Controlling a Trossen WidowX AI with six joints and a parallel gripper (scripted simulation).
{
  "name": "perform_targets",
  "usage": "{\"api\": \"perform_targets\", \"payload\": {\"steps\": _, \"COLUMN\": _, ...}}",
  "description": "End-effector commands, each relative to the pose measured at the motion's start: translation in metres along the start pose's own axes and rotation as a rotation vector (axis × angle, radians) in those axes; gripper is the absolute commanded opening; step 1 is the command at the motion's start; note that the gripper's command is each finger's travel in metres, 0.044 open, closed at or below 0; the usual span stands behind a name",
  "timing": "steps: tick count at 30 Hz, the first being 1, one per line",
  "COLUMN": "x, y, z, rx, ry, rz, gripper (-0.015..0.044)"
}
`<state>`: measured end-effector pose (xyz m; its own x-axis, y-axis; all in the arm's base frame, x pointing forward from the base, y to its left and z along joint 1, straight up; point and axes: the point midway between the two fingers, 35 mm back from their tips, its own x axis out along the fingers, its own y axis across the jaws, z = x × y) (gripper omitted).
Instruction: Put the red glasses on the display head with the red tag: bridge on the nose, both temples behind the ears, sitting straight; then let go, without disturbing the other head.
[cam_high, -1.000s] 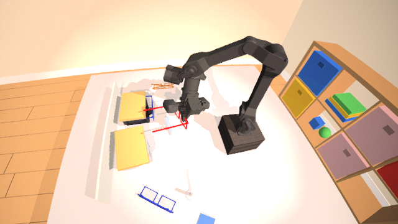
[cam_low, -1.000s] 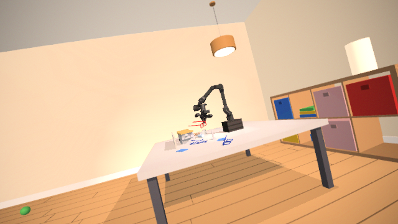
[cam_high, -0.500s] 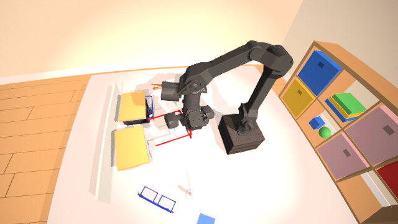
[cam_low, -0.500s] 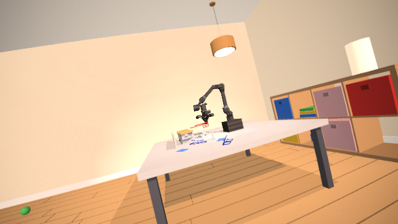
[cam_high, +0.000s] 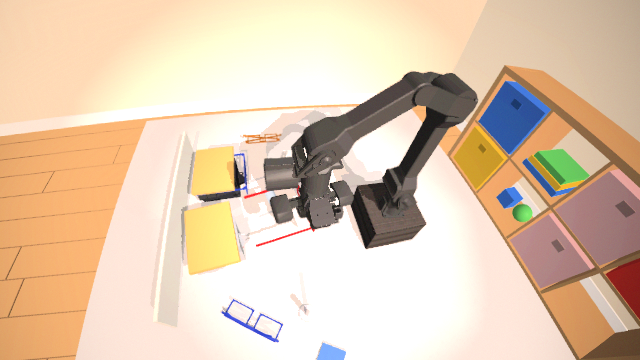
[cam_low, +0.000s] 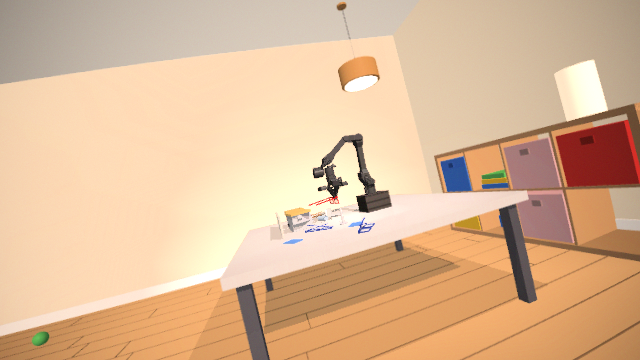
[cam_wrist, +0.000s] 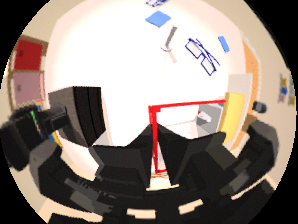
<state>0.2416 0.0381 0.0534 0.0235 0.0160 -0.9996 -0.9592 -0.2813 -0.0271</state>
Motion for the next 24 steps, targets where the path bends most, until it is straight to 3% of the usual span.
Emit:
{"api": "perform_targets", "payload": {"steps": 1, "x": 0.002, "y": 0.001, "z": 0.0, "rx": 0.007, "ry": 0.019, "rz": -0.022, "gripper": 0.0}}
{"api": "perform_targets", "payload": {"steps": 11, "x": 0.011, "y": 0.003, "z": 0.001, "rx": 0.007, "ry": 0.017, "rz": -0.179, "gripper": 0.0}}
{"api": "perform_targets", "payload": {"steps": 24, "x": 0.026, "y": 0.005, "z": 0.001, "rx": 0.008, "ry": -0.006, "rz": -0.066, "gripper": 0.0}}
